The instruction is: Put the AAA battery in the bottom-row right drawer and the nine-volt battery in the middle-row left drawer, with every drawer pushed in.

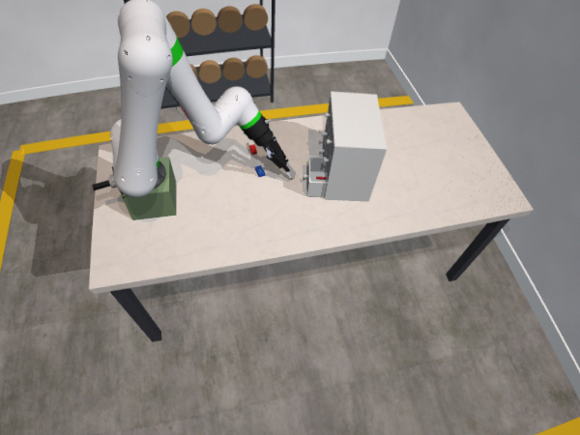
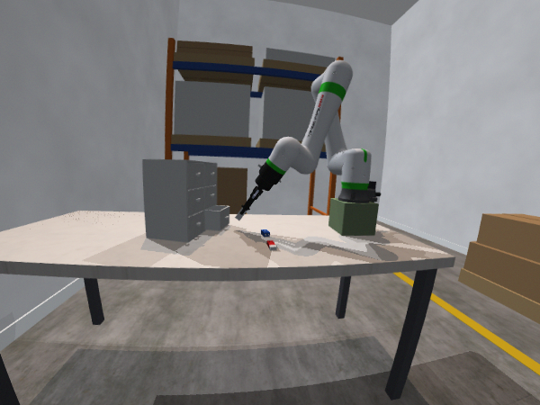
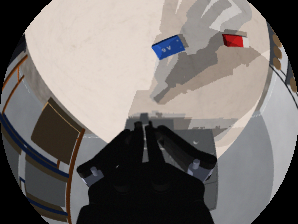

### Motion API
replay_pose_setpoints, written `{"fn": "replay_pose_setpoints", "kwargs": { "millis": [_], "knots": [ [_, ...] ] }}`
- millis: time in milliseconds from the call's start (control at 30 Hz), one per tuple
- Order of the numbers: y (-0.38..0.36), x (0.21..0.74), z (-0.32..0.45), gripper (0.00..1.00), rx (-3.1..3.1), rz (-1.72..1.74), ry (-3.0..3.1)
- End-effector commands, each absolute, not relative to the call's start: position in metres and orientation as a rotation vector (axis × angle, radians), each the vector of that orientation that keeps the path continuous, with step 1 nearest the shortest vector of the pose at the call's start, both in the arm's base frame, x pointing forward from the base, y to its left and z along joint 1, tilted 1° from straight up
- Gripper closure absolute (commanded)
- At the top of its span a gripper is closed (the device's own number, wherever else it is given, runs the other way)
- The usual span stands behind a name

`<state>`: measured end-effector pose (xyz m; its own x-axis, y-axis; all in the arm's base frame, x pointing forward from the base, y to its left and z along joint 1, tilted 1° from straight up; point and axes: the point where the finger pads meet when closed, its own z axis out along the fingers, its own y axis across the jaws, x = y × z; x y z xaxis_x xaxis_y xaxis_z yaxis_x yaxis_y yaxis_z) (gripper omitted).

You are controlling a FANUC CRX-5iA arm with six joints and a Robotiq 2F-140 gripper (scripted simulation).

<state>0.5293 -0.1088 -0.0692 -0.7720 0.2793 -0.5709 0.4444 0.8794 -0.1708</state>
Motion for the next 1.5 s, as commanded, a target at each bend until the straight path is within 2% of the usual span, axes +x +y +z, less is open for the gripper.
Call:
{"fn": "replay_pose_setpoints", "kwargs": {
  "millis": [0,1467],
  "knots": [
    [-0.11,0.53,-0.07,1.0,0.488,-0.247,2.254],
    [-0.133,0.581,-0.069,1.0,0.486,-0.237,2.236]
  ]
}}
